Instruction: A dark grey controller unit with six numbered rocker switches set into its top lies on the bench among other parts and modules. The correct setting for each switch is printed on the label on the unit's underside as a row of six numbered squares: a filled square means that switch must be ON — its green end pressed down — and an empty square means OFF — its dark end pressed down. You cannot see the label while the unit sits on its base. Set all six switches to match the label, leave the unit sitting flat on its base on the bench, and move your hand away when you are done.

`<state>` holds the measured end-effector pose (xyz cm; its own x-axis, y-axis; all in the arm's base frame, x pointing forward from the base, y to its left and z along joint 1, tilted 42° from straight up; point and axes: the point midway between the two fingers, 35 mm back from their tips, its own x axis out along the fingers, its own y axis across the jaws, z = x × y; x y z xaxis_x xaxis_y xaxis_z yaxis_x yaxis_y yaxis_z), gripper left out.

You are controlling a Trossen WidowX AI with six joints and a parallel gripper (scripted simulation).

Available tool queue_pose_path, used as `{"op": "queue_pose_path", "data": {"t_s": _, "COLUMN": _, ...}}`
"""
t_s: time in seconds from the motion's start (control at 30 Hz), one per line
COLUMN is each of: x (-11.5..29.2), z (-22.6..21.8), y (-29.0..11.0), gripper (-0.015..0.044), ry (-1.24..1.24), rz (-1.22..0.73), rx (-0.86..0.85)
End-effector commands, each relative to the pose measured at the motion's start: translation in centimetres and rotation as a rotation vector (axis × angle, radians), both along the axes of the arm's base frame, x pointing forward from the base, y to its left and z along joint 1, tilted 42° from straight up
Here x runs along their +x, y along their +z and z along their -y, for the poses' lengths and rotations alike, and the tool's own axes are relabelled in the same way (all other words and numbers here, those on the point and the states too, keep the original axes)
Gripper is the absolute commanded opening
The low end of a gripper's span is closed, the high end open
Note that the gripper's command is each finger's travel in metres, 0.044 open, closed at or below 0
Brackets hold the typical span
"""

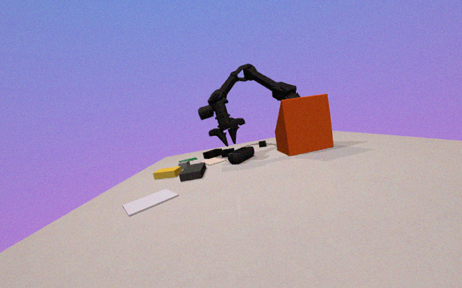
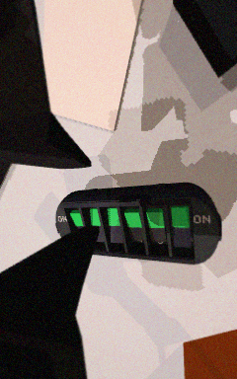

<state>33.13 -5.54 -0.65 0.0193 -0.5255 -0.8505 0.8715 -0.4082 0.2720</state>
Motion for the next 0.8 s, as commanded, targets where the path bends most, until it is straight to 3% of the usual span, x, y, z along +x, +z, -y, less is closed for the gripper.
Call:
{"op": "queue_pose_path", "data": {"t_s": 0.0, "x": -1.9, "z": 0.6, "y": 1.1, "gripper": 0.0289, "ry": 0.04, "rz": 0.046, "rx": 0.004}}
{"op": "queue_pose_path", "data": {"t_s": 0.2, "x": -6.1, "z": 1.7, "y": 2.2, "gripper": 0.044, "ry": 0.107, "rz": 0.138, "rx": -0.005}}
{"op": "queue_pose_path", "data": {"t_s": 0.33, "x": -7.9, "z": 2.0, "y": 2.3, "gripper": 0.044, "ry": 0.134, "rz": 0.176, "rx": -0.014}}
{"op": "queue_pose_path", "data": {"t_s": 0.77, "x": -7.4, "z": 3.1, "y": 1.0, "gripper": 0.044, "ry": 0.134, "rz": 0.175, "rx": -0.012}}
